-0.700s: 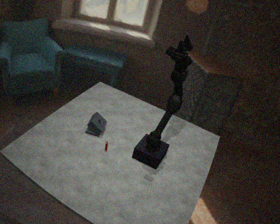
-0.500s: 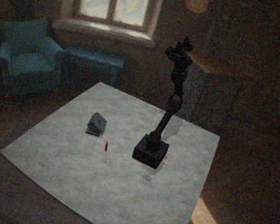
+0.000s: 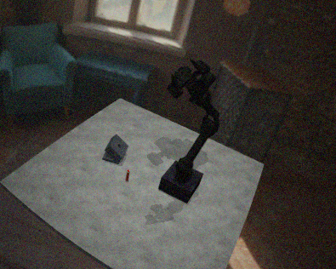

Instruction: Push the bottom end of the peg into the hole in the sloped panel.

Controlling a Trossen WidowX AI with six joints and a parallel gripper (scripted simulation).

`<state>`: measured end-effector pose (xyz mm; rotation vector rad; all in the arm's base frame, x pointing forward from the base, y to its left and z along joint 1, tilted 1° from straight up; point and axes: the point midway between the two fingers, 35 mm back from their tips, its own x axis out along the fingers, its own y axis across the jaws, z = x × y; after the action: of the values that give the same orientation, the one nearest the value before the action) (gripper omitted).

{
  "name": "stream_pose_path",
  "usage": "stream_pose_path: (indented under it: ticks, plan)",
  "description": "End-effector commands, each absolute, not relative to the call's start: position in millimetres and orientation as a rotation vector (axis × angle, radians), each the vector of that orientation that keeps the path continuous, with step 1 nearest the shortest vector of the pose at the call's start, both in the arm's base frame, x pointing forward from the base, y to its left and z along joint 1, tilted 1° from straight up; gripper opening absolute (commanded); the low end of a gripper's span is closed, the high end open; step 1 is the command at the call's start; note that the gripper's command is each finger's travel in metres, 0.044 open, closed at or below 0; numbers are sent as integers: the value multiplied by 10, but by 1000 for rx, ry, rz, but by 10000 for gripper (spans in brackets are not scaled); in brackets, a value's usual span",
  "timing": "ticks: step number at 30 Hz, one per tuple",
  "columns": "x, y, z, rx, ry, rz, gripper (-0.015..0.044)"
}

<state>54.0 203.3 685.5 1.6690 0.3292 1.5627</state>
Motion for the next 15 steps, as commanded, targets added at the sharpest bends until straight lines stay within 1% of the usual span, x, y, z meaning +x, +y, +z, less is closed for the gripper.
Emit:
stream_pose_path:
  ticks: [1, 9, 15]
  plan:
    - [764, 2420, 6543, 1529, 343, 1443, 440]
    - [1241, 2939, 5906, 1295, 379, 1233, 440]
    - [1633, 3152, 5386, 1135, 417, 1067, 440]
